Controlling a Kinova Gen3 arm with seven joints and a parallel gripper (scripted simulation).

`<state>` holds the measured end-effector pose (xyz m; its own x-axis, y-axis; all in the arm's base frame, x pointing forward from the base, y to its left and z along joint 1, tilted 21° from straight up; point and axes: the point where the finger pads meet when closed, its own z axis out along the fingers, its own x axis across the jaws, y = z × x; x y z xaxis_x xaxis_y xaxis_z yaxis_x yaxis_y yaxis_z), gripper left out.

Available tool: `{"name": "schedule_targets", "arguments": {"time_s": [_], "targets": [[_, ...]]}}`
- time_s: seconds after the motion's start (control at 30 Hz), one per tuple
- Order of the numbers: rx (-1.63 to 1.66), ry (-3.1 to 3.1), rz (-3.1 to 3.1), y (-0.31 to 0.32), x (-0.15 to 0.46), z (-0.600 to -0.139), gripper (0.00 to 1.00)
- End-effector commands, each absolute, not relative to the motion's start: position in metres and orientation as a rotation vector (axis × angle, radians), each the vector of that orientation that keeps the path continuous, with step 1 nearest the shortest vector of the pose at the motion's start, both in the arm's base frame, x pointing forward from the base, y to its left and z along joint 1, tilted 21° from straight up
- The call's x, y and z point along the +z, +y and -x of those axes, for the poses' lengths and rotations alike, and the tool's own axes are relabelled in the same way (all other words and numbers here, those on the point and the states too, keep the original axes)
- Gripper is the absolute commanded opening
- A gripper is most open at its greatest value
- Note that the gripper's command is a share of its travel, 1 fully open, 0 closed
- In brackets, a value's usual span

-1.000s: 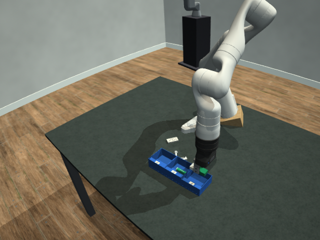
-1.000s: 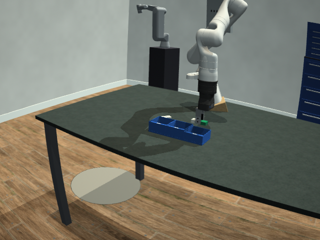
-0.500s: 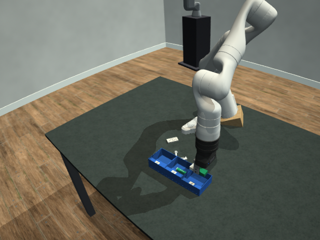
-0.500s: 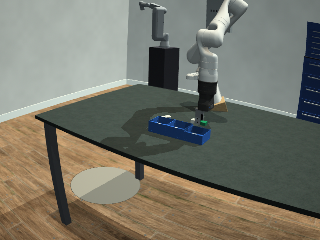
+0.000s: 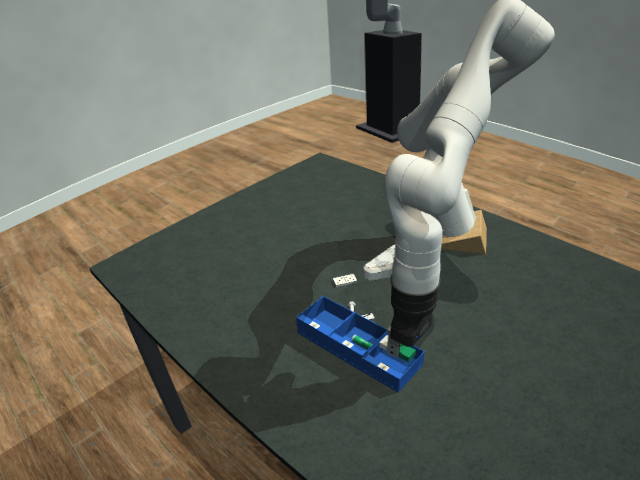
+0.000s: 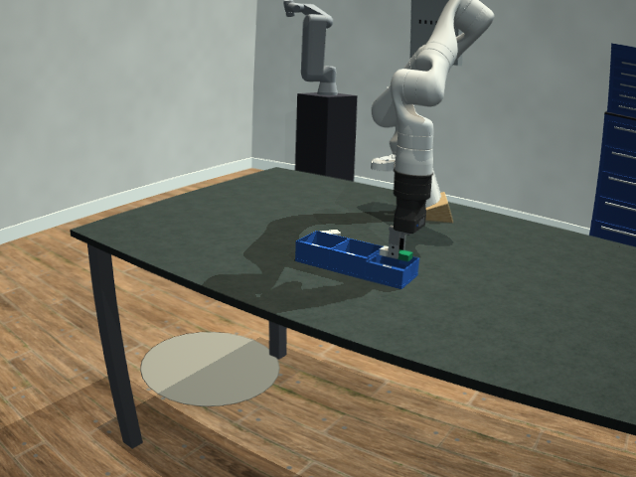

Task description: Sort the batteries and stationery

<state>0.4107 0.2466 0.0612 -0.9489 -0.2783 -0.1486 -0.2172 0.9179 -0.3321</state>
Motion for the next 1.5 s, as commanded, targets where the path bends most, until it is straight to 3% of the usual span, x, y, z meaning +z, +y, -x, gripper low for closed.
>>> {"name": "schedule_targets", "arguments": {"time_s": [0.0, 0.93, 0.97, 1.47], "targets": [[-0.466, 2.886, 0.373, 0.242, 0.053, -0.414, 0.45], [-0.468, 2.886, 0.369, 0.236, 0.036, -0.418, 0.45], [-0.468, 2.886, 0.369, 0.236, 0.036, -0.418, 0.62], [-0.468, 2.886, 0.369, 0.236, 0.036, -0.418, 0.62]]}}
